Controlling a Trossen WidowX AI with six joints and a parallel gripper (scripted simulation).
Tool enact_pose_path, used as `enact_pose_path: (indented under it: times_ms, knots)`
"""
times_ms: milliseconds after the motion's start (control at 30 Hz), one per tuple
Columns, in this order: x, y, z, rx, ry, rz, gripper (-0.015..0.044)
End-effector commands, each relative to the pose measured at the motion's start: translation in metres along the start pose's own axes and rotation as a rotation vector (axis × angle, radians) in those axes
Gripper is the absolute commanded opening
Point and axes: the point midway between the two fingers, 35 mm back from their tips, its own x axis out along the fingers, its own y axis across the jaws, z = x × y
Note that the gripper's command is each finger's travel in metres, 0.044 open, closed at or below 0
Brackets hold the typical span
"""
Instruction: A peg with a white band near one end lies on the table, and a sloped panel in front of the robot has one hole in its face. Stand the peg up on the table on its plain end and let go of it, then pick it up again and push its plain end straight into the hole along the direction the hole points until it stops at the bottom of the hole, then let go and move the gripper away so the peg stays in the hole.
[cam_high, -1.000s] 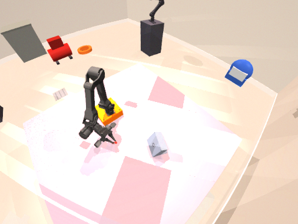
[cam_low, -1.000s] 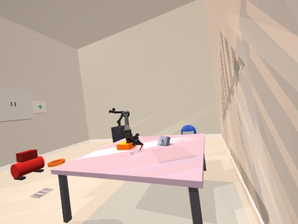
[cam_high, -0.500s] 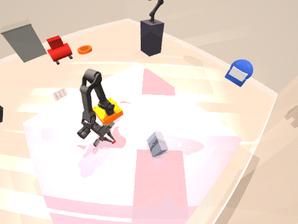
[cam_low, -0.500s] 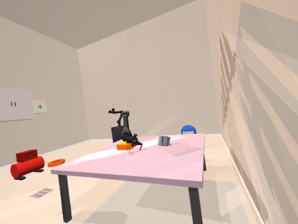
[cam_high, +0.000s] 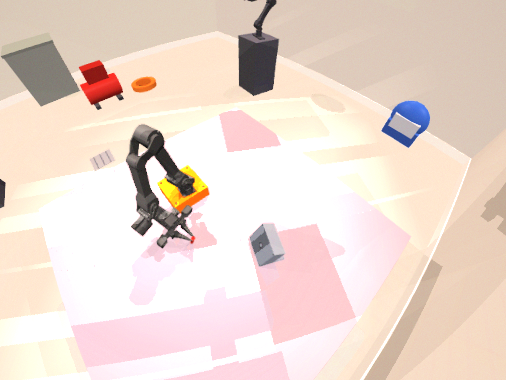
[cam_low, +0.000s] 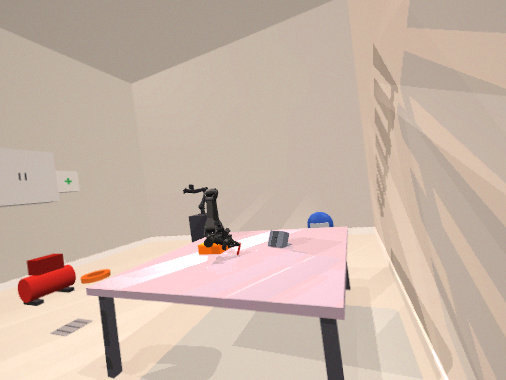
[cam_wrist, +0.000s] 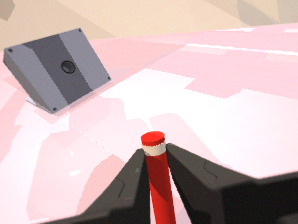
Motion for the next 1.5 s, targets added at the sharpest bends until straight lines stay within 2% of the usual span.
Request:
enact_pose_path:
  times_ms: [0,267,1467]
  knots:
    - [-0.0032,-0.0019,-0.0002,-0.009,-0.047,-0.004,0.0049]
    - [-0.0078,-0.0016,-0.0031,-0.009,-0.116,-0.003,0.0049]
    - [-0.0103,-0.0008,-0.0072,0.007,-0.084,-0.004,0.0049]
